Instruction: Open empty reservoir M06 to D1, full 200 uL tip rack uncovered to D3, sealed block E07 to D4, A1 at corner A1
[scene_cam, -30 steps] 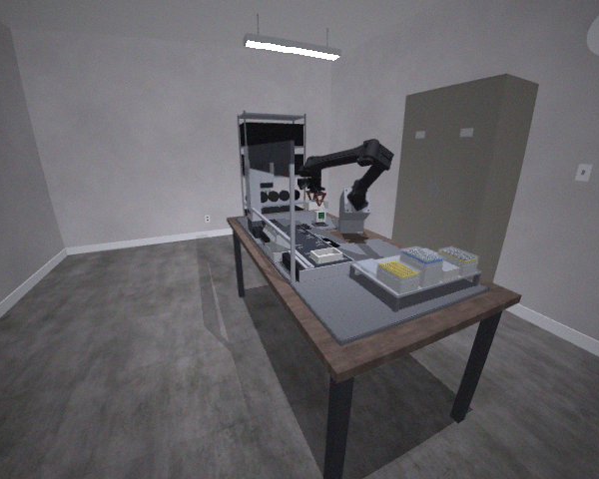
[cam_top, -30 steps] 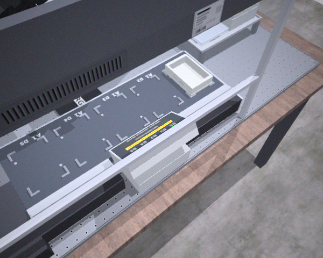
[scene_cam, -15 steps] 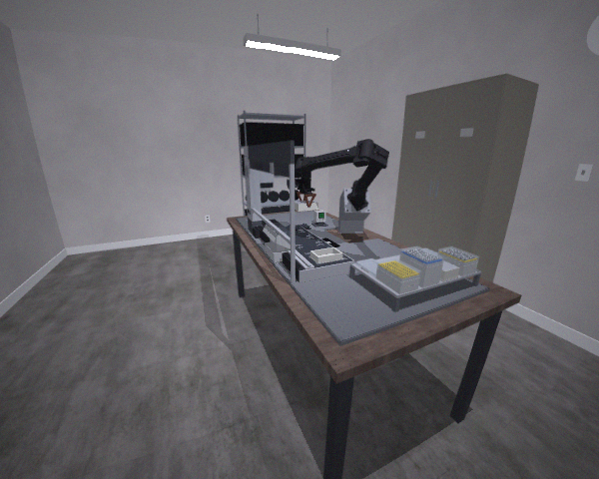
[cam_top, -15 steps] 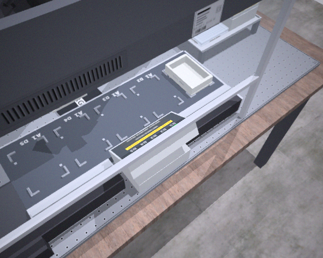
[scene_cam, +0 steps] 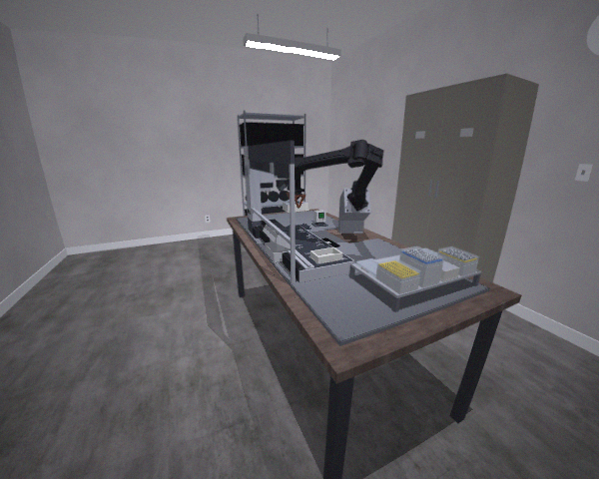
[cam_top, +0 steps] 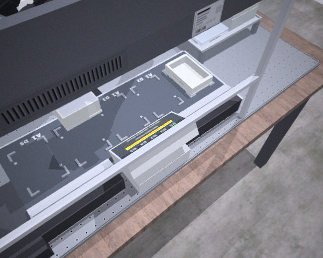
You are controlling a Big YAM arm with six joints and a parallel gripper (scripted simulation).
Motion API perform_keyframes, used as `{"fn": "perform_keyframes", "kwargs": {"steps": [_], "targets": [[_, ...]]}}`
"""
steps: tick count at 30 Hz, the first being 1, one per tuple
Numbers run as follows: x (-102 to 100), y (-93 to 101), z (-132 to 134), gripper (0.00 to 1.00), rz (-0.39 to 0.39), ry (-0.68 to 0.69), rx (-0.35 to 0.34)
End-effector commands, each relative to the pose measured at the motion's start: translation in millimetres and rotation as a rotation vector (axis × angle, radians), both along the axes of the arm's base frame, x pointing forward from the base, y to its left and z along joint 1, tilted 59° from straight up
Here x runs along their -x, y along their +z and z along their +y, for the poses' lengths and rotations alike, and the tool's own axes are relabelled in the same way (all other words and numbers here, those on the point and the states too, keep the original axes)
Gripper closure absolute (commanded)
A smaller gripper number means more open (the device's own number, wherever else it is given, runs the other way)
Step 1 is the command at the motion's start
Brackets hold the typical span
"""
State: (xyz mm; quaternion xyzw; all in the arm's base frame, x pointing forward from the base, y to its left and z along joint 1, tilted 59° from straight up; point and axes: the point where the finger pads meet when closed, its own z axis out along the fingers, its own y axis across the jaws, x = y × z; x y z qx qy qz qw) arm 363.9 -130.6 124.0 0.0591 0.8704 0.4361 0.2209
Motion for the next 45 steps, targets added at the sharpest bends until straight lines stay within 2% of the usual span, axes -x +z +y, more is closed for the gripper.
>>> {"fn": "perform_keyframes", "kwargs": {"steps": [1,3,4,45], "targets": [[-4.0,7.0,-9.2,1.00,-0.010,-0.020,0.009],[2.3,4.5,-8.3,1.00,0.003,-0.036,-0.001],[-3.7,6.9,-9.1,1.00,-0.010,-0.020,0.009],[-3.1,6.6,-8.9,1.00,-0.010,-0.020,0.009]]}}
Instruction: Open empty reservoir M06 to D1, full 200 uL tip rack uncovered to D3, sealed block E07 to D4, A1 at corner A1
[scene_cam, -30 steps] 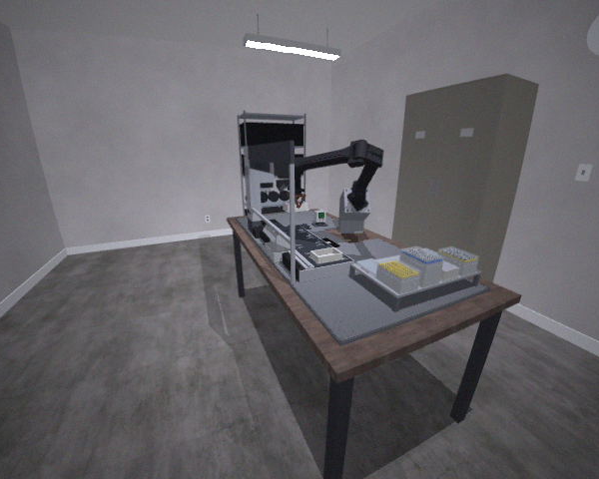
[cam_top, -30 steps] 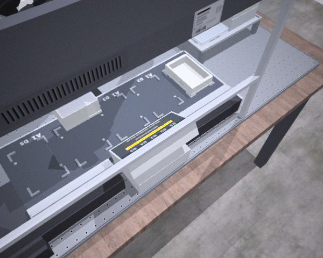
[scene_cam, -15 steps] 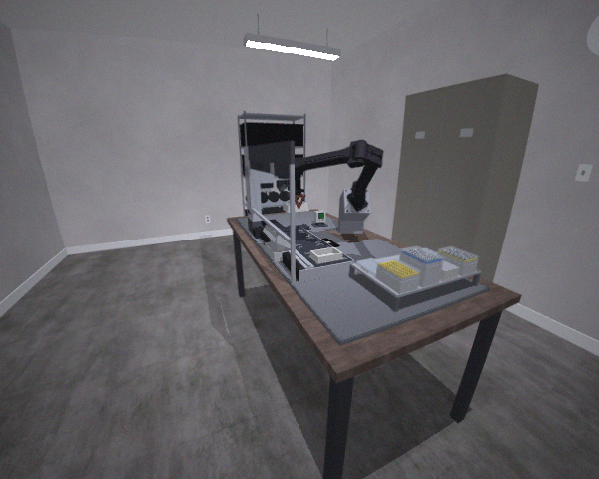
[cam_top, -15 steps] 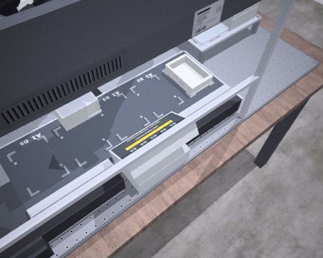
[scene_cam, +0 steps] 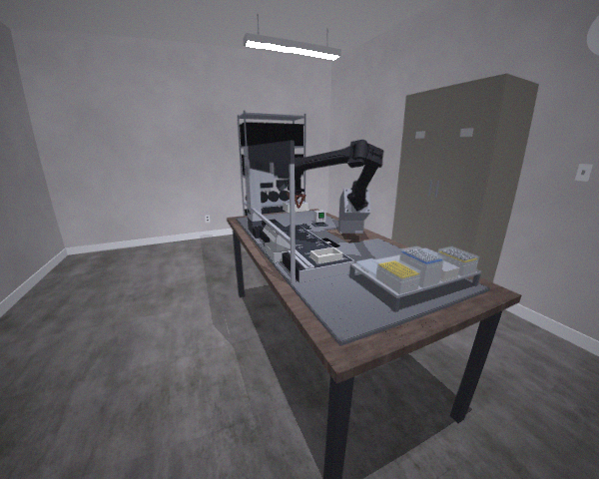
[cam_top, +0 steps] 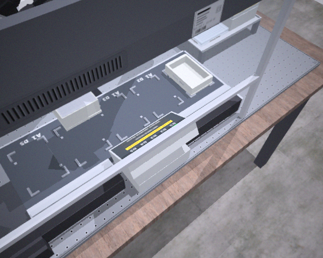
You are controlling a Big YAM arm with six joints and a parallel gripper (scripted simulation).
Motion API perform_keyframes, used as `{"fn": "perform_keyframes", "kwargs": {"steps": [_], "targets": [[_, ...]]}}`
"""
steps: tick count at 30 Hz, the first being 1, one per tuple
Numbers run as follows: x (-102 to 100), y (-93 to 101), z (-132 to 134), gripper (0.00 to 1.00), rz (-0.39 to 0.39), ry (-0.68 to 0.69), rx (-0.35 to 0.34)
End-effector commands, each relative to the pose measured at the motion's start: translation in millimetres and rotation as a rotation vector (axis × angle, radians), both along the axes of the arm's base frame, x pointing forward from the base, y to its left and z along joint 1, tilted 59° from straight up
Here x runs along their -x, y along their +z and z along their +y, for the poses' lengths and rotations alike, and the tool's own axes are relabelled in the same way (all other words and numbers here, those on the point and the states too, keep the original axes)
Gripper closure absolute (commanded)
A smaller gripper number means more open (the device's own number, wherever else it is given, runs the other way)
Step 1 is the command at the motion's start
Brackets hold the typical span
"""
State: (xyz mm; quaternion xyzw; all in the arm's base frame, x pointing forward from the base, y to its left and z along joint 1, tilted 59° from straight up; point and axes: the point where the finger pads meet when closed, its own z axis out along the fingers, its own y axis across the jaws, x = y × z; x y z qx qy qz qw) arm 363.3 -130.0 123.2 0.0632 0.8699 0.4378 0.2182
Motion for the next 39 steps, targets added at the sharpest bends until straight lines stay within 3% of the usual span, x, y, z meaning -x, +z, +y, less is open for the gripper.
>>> {"fn": "perform_keyframes", "kwargs": {"steps": [1,9,17,39], "targets": [[-4,7.3,-10,1.00,-0.018,-0.016,0.015],[-1,5.1,-2,1.00,-0.014,-0.016,0.012],[-12,5.0,6,1.00,-0.028,-0.004,0.020],[-24,-19.0,33,1.00,-0.011,-0.003,0.005]]}}
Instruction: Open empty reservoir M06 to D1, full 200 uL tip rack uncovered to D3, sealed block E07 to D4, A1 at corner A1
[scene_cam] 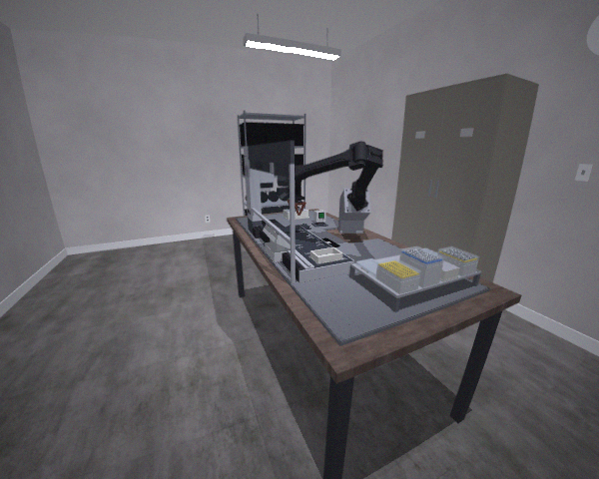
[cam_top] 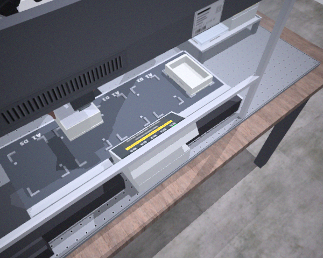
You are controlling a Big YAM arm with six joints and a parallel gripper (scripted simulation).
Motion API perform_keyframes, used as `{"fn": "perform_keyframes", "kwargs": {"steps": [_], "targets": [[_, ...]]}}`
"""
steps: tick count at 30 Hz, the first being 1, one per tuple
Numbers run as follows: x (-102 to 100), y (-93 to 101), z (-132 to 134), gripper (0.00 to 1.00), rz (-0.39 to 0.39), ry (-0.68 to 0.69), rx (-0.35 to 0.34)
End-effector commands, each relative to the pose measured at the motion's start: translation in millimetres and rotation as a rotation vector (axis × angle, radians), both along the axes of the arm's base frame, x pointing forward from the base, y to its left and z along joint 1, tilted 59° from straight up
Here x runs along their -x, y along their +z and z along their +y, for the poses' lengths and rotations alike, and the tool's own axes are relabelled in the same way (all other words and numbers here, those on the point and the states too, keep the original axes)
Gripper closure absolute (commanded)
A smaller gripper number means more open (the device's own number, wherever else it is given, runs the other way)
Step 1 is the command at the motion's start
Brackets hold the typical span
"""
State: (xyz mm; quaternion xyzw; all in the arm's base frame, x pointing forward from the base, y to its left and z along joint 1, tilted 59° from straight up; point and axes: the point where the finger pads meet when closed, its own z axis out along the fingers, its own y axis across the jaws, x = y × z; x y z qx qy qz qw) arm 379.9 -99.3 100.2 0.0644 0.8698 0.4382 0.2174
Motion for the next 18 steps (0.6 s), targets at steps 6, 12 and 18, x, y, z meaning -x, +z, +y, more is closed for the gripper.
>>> {"fn": "perform_keyframes", "kwargs": {"steps": [6,12,18], "targets": [[-10,-5.7,11,1.00,-0.002,-0.001,-0.001],[-17,-7.8,13,1.00,-0.007,-0.001,0.002],[-22,-8.4,21,1.00,-0.018,-0.001,0.008]]}}
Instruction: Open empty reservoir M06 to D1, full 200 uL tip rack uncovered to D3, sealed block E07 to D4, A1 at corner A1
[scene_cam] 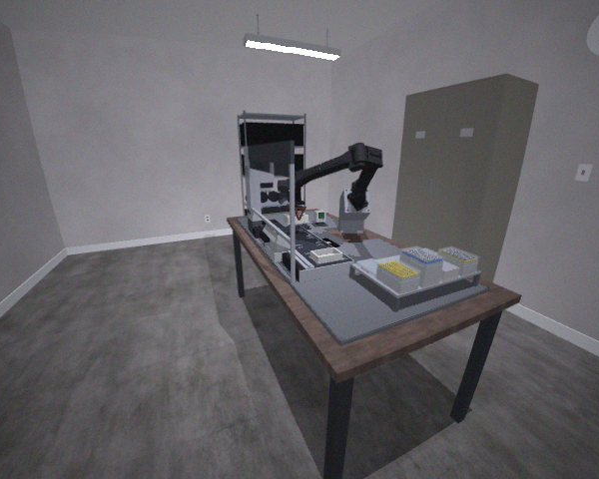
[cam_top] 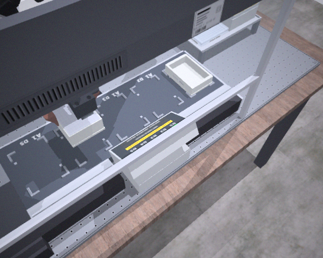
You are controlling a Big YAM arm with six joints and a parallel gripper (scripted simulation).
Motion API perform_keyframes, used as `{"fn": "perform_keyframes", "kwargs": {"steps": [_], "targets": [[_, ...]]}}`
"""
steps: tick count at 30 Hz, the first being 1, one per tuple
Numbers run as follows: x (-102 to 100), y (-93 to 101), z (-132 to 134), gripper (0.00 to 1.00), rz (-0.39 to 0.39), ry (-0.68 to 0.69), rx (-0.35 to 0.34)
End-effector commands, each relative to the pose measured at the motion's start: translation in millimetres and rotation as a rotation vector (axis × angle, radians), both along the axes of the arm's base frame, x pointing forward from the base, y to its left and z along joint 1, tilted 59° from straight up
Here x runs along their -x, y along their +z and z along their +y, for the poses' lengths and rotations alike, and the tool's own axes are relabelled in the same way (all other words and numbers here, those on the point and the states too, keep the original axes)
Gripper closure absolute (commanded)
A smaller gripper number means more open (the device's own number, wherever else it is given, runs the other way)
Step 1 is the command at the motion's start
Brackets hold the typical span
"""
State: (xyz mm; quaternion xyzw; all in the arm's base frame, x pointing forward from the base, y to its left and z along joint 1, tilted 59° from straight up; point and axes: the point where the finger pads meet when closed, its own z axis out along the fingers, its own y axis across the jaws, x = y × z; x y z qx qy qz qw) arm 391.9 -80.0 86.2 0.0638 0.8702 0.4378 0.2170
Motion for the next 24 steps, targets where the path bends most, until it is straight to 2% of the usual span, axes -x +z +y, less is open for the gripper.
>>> {"fn": "perform_keyframes", "kwargs": {"steps": [1,5,11,12,13,16,24], "targets": [[-9,2.9,3,1.00,-0.013,-0.003,0.003],[-9,-6.8,10,1.00,0.003,-0.002,-0.005],[-14,-7.9,14,1.00,-0.004,-0.002,-0.002],[-17,-1.8,5,1.00,-0.022,-0.021,0.009],[-15,-6.6,16,1.00,-0.011,-0.002,0.003],[-15,-14.5,21,1.00,0.003,-0.002,-0.005],[-23,-20.4,30,1.00,-0.001,-0.003,-0.001]]}}
